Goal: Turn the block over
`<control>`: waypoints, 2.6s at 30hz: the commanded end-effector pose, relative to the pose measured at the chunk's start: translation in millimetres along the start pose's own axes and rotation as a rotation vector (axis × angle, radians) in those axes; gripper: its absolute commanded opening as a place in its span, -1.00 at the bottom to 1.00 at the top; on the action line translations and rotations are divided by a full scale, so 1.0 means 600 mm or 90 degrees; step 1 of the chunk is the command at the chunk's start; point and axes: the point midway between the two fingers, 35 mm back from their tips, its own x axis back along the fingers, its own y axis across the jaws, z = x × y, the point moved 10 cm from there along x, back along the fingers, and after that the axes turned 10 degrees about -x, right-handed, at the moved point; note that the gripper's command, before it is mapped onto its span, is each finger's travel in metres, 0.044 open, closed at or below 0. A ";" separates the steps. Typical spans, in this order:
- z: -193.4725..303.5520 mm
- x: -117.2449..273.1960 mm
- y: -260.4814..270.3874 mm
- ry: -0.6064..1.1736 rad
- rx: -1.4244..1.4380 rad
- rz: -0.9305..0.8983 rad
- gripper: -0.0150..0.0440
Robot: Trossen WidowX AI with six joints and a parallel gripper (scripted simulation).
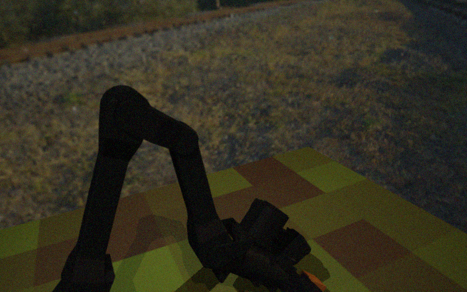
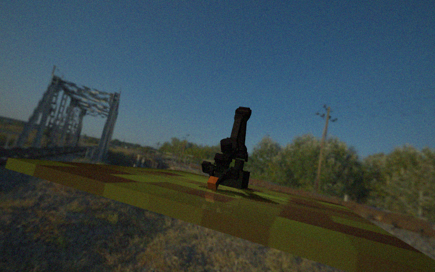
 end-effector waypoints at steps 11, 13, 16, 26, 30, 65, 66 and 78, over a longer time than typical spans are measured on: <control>0.054 0.004 -0.008 -0.105 -0.014 -0.010 -0.49; 0.060 0.007 -0.009 -0.122 -0.016 -0.013 -0.49; 0.067 0.012 -0.010 -0.147 -0.019 -0.017 -0.49; 0.071 0.016 -0.010 -0.169 -0.020 -0.021 -0.49; 0.071 0.016 -0.010 -0.169 -0.020 -0.021 -0.49; 0.071 0.016 -0.010 -0.169 -0.020 -0.021 1.00; 0.071 0.016 -0.010 -0.169 -0.020 -0.021 1.00; 0.071 0.016 -0.010 -0.169 -0.020 -0.021 1.00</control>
